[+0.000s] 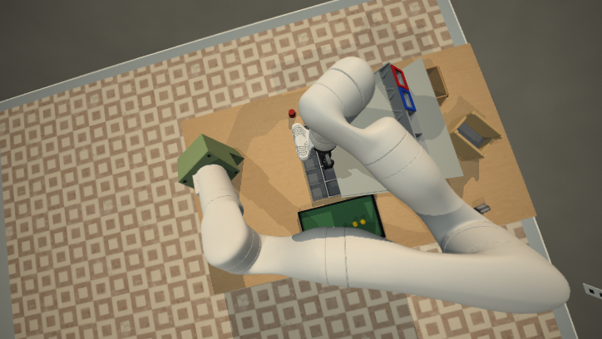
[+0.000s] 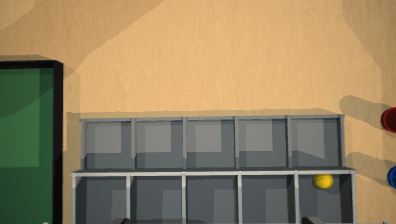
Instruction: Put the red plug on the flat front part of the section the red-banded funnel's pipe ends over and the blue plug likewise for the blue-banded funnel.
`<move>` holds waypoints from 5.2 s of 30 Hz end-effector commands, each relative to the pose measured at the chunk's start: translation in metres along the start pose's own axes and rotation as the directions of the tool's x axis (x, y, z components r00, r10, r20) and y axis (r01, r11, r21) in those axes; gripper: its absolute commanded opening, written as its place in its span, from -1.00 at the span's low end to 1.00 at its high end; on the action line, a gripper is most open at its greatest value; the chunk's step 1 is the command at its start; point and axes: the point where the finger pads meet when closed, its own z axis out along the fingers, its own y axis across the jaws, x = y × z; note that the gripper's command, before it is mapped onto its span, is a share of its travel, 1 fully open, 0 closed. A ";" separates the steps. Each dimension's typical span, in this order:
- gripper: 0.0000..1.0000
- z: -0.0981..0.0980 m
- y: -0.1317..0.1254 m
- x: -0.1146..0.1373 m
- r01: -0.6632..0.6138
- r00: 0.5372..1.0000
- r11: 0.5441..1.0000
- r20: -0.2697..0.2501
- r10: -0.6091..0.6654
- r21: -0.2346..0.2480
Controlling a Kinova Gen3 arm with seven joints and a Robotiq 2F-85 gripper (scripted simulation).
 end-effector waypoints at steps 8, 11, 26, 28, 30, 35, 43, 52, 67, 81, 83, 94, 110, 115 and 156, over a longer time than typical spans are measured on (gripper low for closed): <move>1.00 -0.001 0.000 0.000 0.000 1.000 1.000 0.001 0.000 -0.001; 0.01 -0.001 0.000 0.000 0.000 1.000 1.000 0.001 0.000 -0.001; 0.01 -0.001 0.000 0.000 0.000 1.000 1.000 0.001 0.000 -0.001; 0.01 -0.001 0.000 0.000 0.000 1.000 1.000 0.001 0.000 -0.001; 0.01 -0.001 0.000 0.000 0.000 1.000 1.000 0.001 0.000 -0.001; 0.01 -0.001 0.000 0.000 0.000 1.000 1.000 0.001 0.000 -0.001; 0.01 -0.001 0.000 0.000 0.000 1.000 1.000 0.001 0.000 -0.001; 0.01 -0.001 0.000 0.000 0.000 1.000 1.000 0.001 0.000 -0.001; 0.01 0.047 -0.085 0.004 0.000 1.000 1.000 0.001 0.000 -0.001; 0.01 0.100 -0.177 0.010 0.005 1.000 1.000 0.007 -0.006 0.030; 0.01 0.100 -0.177 0.010 0.005 1.000 1.000 0.007 -0.006 0.030; 0.01 0.100 -0.177 0.010 0.005 1.000 1.000 0.007 -0.006 0.030; 0.01 0.131 -0.316 -0.029 0.010 1.000 1.000 0.010 -0.010 0.027; 0.01 0.139 -0.353 -0.039 -0.001 1.000 1.000 0.003 0.001 -0.003; 0.01 0.249 -0.352 -0.040 -0.001 1.000 1.000 0.006 0.001 -0.018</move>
